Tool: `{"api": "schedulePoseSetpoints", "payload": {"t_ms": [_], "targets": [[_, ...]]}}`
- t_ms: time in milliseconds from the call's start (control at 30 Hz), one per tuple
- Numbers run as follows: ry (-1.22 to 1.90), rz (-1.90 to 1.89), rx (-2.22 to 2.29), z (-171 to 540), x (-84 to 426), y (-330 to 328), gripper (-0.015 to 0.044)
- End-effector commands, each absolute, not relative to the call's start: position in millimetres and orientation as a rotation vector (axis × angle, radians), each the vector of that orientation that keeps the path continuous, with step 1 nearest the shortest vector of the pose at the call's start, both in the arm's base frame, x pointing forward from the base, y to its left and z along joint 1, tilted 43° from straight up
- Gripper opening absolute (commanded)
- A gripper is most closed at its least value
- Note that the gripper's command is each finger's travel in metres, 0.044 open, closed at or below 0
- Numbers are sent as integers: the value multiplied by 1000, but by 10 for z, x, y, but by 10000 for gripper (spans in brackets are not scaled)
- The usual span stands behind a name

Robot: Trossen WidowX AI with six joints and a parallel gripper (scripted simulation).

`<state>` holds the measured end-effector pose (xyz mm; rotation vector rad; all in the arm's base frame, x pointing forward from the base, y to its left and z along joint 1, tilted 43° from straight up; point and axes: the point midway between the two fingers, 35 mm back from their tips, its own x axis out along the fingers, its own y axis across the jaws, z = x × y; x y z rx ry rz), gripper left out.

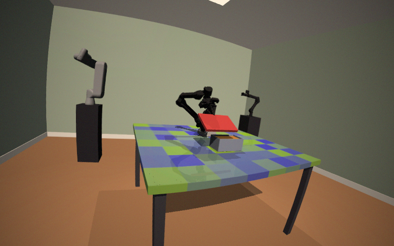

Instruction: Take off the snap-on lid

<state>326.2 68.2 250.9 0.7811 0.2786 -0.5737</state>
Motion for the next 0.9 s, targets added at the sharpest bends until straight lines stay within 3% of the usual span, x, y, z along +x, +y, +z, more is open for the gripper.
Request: {"api": "schedulePoseSetpoints", "payload": {"t_ms": [0,867], "targets": [[267,-555,799,2654,3249,629,0],[266,-555,798,3006,3221,242,0]]}}
